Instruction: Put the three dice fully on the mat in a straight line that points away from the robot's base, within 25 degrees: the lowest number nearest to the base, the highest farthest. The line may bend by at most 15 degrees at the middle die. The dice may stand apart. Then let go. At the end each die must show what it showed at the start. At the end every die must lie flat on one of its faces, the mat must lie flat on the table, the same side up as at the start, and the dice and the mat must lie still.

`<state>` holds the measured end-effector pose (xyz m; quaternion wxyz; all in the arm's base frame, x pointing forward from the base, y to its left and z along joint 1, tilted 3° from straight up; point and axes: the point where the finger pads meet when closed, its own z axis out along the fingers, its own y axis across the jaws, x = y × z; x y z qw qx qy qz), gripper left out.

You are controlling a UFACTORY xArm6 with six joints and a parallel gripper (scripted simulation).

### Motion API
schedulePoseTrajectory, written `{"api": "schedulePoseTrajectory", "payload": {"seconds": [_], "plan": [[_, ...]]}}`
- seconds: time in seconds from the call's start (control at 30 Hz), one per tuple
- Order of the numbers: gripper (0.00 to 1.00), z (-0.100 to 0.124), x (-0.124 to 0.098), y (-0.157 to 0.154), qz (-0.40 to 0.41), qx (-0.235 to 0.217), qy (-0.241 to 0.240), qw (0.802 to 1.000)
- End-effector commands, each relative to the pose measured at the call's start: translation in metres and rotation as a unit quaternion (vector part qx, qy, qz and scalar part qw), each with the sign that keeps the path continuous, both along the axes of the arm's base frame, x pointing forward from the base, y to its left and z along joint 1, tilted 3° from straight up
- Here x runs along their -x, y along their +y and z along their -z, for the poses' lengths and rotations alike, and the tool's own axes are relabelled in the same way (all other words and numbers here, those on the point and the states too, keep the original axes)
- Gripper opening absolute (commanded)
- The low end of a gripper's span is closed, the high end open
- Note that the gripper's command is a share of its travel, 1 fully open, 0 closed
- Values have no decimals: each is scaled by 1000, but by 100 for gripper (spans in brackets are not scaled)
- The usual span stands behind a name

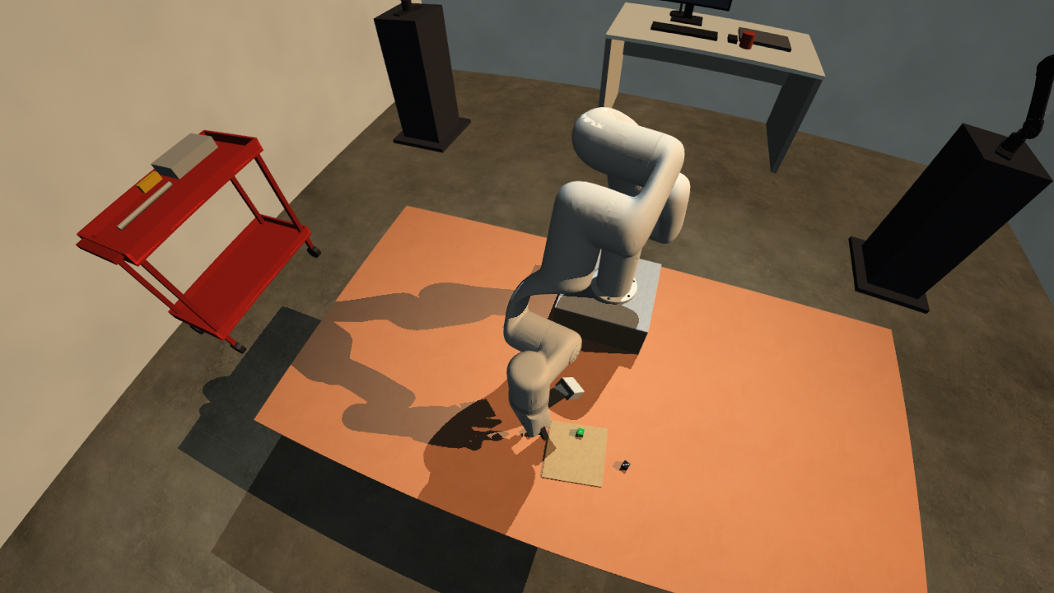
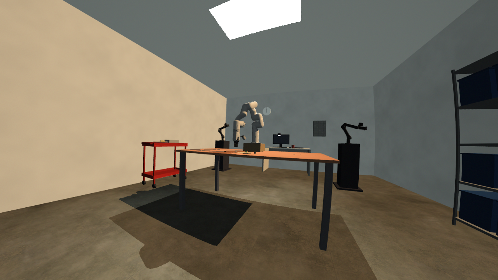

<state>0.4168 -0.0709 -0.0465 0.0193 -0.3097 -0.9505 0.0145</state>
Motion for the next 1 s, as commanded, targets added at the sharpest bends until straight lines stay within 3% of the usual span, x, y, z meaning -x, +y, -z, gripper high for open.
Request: {"api": "schedulePoseTrajectory", "payload": {"seconds": [0.0,0.97], "plan": [[31,6,-1,0,0,0,-2,1000],[31,36,0,-1,0,0,-2,1000]]}}
